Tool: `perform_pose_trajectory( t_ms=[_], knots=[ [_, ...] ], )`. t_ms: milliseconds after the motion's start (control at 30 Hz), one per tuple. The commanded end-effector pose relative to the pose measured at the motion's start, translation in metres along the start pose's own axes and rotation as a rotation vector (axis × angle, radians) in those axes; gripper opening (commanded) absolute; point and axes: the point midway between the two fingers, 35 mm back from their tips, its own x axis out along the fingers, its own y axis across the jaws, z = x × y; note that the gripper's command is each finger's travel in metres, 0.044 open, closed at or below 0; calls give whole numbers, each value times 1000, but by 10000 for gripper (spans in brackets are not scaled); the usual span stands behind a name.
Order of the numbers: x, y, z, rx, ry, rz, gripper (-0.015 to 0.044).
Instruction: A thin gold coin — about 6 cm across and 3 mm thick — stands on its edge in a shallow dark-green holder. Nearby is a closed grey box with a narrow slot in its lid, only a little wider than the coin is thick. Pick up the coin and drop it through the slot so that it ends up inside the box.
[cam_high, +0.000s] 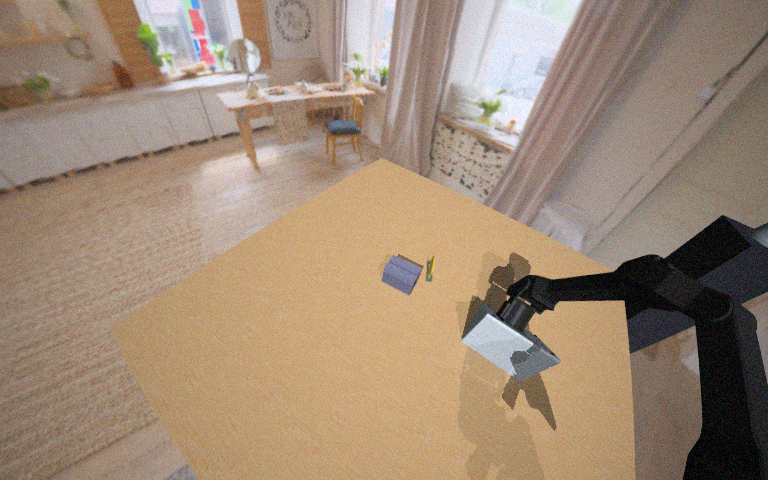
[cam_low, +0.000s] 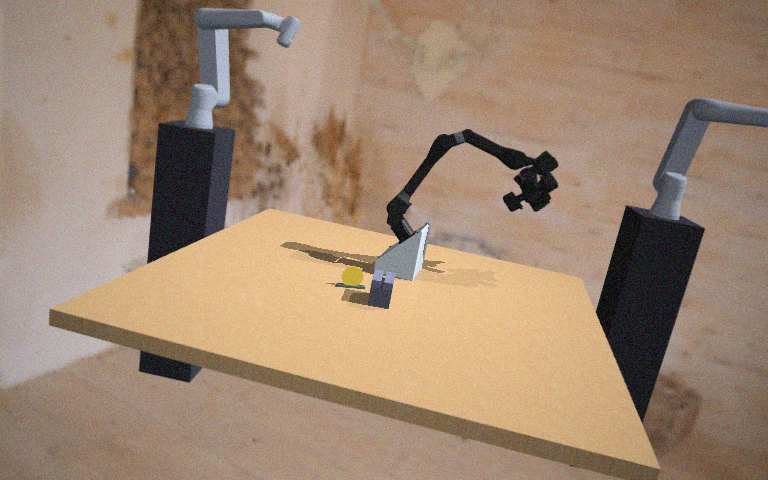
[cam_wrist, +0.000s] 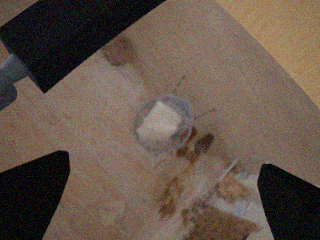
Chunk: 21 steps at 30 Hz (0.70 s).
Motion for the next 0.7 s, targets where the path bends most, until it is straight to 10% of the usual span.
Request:
perform_pose_trajectory(
  t_ms=[0,267,667],
  knots=[
    [-3,1,1,3,-6,5,374],
    [-123,6,55,157,-251,190,164],
    [-311,-87,132,505,-639,366,161]
  ],
)
